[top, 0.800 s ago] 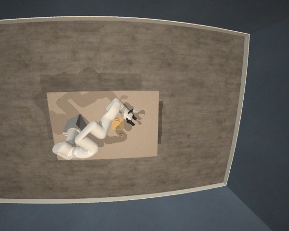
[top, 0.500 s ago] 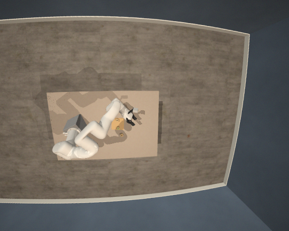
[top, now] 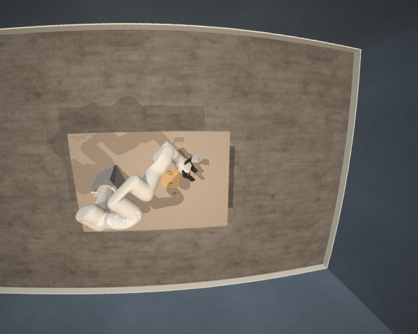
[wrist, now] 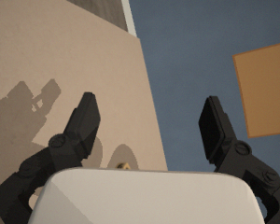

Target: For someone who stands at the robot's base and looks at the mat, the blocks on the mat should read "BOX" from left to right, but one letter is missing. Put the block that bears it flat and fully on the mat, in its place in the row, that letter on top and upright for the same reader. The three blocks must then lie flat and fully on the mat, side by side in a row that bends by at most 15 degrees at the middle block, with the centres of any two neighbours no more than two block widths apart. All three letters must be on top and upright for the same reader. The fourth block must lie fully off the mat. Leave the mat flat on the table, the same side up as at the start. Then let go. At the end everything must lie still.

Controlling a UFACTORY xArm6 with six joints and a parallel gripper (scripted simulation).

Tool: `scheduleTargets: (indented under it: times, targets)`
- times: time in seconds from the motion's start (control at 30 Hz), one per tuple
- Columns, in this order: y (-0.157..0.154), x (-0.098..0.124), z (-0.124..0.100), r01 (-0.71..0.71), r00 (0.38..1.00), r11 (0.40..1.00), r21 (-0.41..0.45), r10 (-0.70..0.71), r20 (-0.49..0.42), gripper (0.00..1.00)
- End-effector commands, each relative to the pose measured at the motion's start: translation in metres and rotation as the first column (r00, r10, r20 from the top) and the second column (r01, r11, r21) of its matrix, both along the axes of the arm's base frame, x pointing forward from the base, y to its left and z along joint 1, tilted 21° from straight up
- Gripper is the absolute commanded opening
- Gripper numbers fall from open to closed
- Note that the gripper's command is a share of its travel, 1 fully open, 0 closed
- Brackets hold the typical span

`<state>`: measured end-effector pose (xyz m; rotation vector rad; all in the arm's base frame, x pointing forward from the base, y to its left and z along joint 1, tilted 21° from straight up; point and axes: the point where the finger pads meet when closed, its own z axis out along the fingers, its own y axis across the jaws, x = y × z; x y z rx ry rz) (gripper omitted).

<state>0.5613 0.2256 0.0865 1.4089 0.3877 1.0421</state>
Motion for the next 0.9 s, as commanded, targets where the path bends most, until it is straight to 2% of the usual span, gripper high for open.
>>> scheduleTargets:
  times: [0.0, 0.23, 0.3, 0.33, 0.8, 0.87]
  targets:
    - [0.013, -0.009, -0.011, -0.098, 0.995, 0.99, 0.101, 0.098, 0.002, 1.0]
    - [0.026, -0.025, -0.03, -0.198, 0.979, 0.952, 0.232, 0.204, 0.0, 1.0]
    - [0.026, -0.025, -0.03, -0.198, 0.979, 0.952, 0.232, 0.204, 0.0, 1.0]
    - [0.031, -0.033, -0.038, -0.232, 0.97, 0.928, 0.29, 0.243, -0.002, 1.0]
    - [0.046, -0.088, -0.077, -0.308, 0.923, 0.769, 0.56, 0.384, -0.018, 1.0]
    - [0.046, -0.088, -0.077, -0.308, 0.923, 0.769, 0.56, 0.384, -0.018, 1.0]
